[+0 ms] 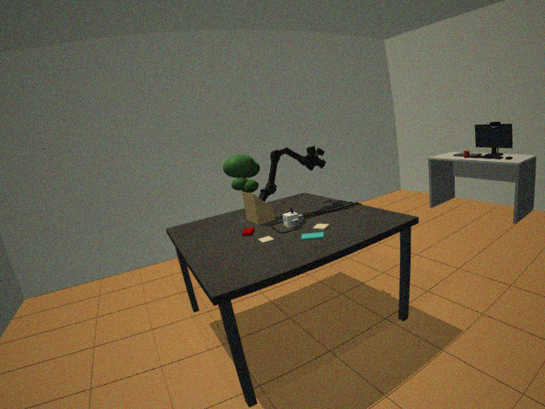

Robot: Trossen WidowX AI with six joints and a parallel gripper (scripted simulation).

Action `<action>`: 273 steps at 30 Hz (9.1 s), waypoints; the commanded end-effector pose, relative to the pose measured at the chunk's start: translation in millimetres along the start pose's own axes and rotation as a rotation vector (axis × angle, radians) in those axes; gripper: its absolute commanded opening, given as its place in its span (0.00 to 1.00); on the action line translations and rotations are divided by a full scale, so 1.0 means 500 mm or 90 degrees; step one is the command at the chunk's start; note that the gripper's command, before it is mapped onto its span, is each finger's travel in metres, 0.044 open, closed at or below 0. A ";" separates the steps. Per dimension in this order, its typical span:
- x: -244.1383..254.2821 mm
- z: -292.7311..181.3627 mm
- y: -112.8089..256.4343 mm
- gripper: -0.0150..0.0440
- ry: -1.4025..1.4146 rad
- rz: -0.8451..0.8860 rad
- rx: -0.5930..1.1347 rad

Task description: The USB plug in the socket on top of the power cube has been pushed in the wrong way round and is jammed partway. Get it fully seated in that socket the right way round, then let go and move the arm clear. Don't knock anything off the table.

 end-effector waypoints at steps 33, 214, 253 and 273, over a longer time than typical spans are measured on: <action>-0.116 0.313 0.725 1.00 -0.355 0.017 -0.960; -0.334 0.005 1.048 0.25 -0.479 -0.220 -0.988; -0.334 0.005 1.048 0.25 0.033 -0.654 -0.731; -0.334 0.005 1.048 0.25 0.297 -0.831 -0.543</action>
Point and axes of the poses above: the point midway between the two fingers, 35 mm back from their tips, its own y axis back along the fingers, its own x axis across the jaws, z = x × y, the point moved 10 cm from there along y, back along the fingers, and after that the axes turned 11 degrees about -y, right-handed, at the moved point
